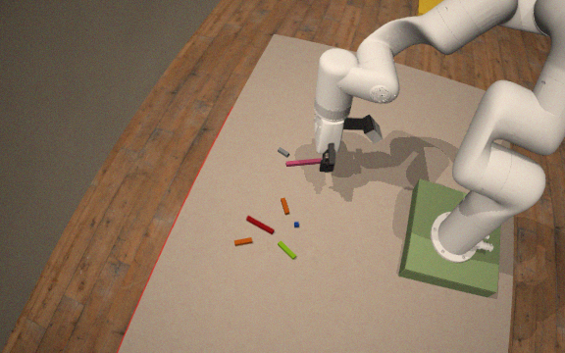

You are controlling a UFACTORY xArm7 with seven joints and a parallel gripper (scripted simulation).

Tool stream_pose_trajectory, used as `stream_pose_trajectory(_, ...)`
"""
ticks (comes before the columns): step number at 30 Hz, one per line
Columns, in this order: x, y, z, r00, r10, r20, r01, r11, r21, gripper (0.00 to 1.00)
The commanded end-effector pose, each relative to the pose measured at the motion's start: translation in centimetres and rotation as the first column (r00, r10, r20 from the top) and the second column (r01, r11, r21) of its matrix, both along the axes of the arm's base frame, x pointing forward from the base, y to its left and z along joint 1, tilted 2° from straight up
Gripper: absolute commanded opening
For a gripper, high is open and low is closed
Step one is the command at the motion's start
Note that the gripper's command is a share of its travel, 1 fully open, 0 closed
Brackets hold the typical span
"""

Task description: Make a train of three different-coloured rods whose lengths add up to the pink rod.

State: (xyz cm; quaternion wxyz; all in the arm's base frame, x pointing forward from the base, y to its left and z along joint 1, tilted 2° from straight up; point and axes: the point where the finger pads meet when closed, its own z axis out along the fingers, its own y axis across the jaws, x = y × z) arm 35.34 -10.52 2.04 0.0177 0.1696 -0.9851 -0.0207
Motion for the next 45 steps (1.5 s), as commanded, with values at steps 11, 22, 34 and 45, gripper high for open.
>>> stream_pose_trajectory(11,-2.3,-1.7,-0.6,0.947,-0.32,0.007,0.32,0.947,-0.029,1.0)
stream_pose_trajectory(22,-2.3,-1.7,-0.6,0.947,-0.321,0.007,0.321,0.947,-0.029,1.0)
stream_pose_trajectory(34,-2.3,-1.7,-0.6,0.947,-0.321,0.007,0.321,0.947,-0.029,1.0)
stream_pose_trajectory(45,-2.3,-1.7,-0.6,0.947,-0.321,0.007,0.321,0.947,-0.029,1.0)
